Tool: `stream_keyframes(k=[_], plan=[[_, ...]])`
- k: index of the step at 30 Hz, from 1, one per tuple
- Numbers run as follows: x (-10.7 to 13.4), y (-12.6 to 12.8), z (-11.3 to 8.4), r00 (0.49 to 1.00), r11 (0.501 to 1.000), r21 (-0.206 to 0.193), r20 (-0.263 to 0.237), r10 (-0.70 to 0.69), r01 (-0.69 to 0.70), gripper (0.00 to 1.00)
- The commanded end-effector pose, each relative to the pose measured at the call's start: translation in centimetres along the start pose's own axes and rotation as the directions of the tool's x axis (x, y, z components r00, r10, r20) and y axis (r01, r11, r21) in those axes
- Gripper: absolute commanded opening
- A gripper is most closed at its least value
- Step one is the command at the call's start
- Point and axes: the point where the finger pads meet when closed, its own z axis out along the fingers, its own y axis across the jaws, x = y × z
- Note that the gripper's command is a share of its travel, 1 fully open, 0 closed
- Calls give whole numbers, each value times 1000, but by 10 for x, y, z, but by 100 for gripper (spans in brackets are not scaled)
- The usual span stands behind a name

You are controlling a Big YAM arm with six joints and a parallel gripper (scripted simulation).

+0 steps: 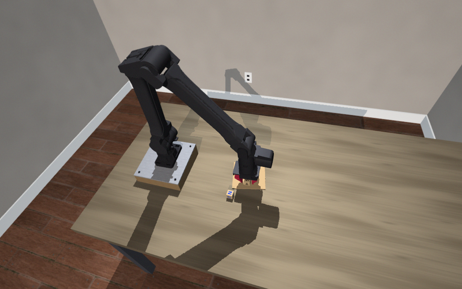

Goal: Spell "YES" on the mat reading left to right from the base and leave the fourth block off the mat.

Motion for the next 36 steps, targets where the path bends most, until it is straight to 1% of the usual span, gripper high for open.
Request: stream_keyframes(k=[1, 3, 4, 7, 12, 14, 17, 20, 21, 22, 23, 24, 28, 29, 30, 32, 34, 36], plan=[[-3, 1, -10, 1000, 1000, 10, 3, -14, 14, 47], [-3, 1, -10, 1000, 1000, 10, 3, -14, 14, 47], [-4, 6, -1, 1000, 1000, -16, 6, -16, 17, 47], [-4, 1, -13, 1000, 1000, 10, 3, -14, 14, 47], [-1, -13, -26, 1000, 999, 37, 1, -6, 6, 47], [-1, -18, -28, 1000, 999, 39, 1, -5, 5, 47], [-1, -22, -38, 1000, 998, 55, 0, 0, 0, 47], [-1, -22, -40, 1000, 998, 55, 0, 2, -2, 47], [-1, -17, -29, 1000, 1000, 21, 3, 4, -4, 47], [-1, -18, -33, 1000, 1000, 29, 2, 4, -5, 47], [0, -21, -43, 1000, 999, 51, 1, 5, -5, 47], [-1, -22, -46, 1000, 998, 56, 0, 4, -4, 47], [-1, -22, -51, 1000, 999, 53, 1, 5, -5, 47], [-1, -20, -48, 1000, 999, 41, 2, 5, -5, 47], [-1, -19, -48, 1000, 999, 36, 2, 4, -5, 47], [-1, -22, -58, 1000, 998, 56, 1, 4, -4, 47], [-1, -22, -60, 1000, 998, 58, 1, 3, -3, 47], [-1, -21, -59, 1000, 999, 51, 1, 3, -3, 47]])
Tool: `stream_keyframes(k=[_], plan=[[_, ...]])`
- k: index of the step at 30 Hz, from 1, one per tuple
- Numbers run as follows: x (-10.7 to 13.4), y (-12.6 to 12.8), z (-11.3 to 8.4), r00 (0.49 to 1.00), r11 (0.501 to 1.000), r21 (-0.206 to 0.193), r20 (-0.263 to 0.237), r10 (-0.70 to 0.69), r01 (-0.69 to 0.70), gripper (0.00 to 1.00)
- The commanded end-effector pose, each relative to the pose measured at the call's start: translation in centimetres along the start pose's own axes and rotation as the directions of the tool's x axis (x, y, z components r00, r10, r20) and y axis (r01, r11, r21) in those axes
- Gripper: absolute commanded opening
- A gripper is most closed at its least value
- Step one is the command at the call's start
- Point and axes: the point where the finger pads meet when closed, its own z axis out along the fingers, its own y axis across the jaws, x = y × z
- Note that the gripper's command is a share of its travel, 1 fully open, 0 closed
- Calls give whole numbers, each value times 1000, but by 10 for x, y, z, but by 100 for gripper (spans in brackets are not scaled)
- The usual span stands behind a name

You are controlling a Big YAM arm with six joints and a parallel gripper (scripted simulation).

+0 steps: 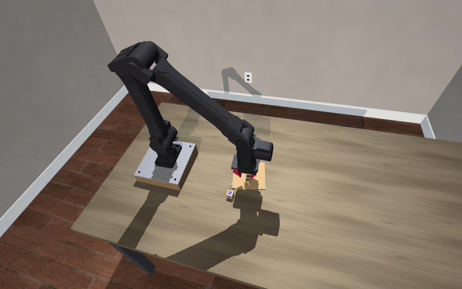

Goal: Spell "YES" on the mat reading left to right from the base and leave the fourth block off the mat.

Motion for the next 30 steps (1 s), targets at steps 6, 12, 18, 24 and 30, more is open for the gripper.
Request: stream_keyframes(k=[6, 12, 18, 24, 30], plan=[[0, -24, -21, 1000, 999, 42, 2, 9, -9, 47], [-1, -24, -21, 1000, 999, 40, 2, 7, -7, 47], [-1, -24, -22, 1000, 999, 43, 2, 7, -7, 47], [0, -26, -34, 1000, 998, 59, 1, 9, -9, 47], [-1, -26, -49, 1000, 998, 61, 1, 8, -8, 47]])
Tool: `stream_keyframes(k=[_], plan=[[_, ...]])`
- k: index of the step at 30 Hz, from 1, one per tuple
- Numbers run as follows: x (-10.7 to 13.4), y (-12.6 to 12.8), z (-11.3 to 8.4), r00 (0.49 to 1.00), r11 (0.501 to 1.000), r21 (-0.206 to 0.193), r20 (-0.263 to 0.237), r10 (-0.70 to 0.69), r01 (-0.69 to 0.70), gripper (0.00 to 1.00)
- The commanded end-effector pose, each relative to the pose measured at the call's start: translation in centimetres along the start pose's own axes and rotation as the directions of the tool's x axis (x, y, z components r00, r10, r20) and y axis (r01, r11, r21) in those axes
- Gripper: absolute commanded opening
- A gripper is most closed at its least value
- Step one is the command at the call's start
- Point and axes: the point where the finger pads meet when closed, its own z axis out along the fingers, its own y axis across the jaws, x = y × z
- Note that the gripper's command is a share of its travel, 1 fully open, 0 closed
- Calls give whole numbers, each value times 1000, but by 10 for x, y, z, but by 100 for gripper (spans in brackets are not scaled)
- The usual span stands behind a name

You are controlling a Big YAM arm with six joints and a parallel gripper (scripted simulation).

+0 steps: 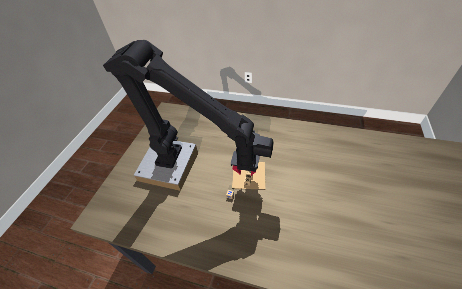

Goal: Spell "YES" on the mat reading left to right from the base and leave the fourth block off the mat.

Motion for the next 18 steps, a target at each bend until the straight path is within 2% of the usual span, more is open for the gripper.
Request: stream_keyframes(k=[1, 5, 6, 7, 9, 12, 14, 18], plan=[[-1, -26, -32, 1000, 998, 61, 1, 9, -9, 47], [0, -26, -38, 1000, 998, 62, 1, 10, -10, 47], [0, -23, -28, 1000, 1000, 28, 3, 11, -11, 47], [-1, -23, -31, 1000, 1000, 29, 3, 9, -9, 47], [-1, -26, -48, 1000, 998, 63, 1, 8, -8, 47], [0, -26, -53, 1000, 998, 63, 1, 11, -11, 47], [0, -24, -44, 1000, 999, 34, 3, 10, -10, 47], [-1, -20, -44, 1000, 1000, 30, 3, 7, -7, 47]])
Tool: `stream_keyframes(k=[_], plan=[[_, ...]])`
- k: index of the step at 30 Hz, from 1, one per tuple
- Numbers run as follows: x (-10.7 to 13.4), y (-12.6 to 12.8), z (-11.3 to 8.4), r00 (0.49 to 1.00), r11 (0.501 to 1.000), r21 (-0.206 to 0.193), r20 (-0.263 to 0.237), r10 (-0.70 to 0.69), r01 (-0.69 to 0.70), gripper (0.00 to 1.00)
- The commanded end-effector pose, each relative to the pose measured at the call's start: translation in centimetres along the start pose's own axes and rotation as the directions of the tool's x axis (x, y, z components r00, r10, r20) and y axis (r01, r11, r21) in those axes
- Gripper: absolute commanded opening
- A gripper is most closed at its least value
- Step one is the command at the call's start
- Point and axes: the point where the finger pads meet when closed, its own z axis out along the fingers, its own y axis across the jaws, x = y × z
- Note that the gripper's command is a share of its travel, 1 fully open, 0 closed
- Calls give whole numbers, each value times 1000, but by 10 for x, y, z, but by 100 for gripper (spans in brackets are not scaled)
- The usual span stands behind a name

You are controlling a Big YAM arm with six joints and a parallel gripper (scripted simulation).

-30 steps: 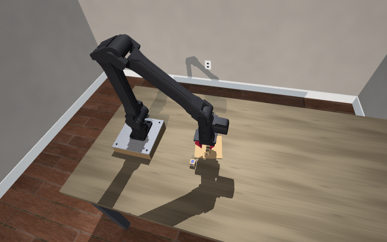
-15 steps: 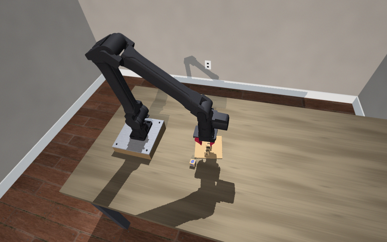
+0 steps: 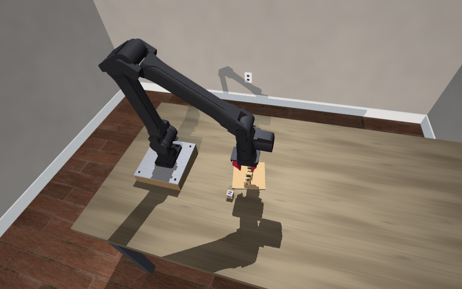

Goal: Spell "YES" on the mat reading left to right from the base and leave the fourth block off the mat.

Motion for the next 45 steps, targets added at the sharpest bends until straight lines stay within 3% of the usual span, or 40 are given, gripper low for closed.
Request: stream_keyframes(k=[1, 12, 16, 21, 22, 24, 33, 35, 39, 41, 45], plan=[[-1, -18, -15, 1000, 1000, 31, 3, 6, -7, 100], [-1, -19, -15, 1000, 999, 36, 2, 6, -6, 100], [-1, -24, -31, 1000, 998, 67, 1, 8, -8, 100], [-1, -24, -39, 1000, 998, 67, 1, 7, -7, 100], [1, -22, -34, 1000, 999, 42, 2, 14, -14, 100], [-1, -23, -53, 1000, 998, 68, 1, 9, -9, 100], [-1, -21, -107, 1000, 997, 72, 1, 7, -7, 100], [-3, -21, -105, 1000, 999, 44, 3, 3, -3, 100], [3, -17, -112, 1000, 999, 44, 3, 19, -19, 100], [3, -19, -126, 1000, 997, 71, 2, 18, -18, 100], [1, -20, -119, 1000, 999, 46, 3, 14, -14, 100]])
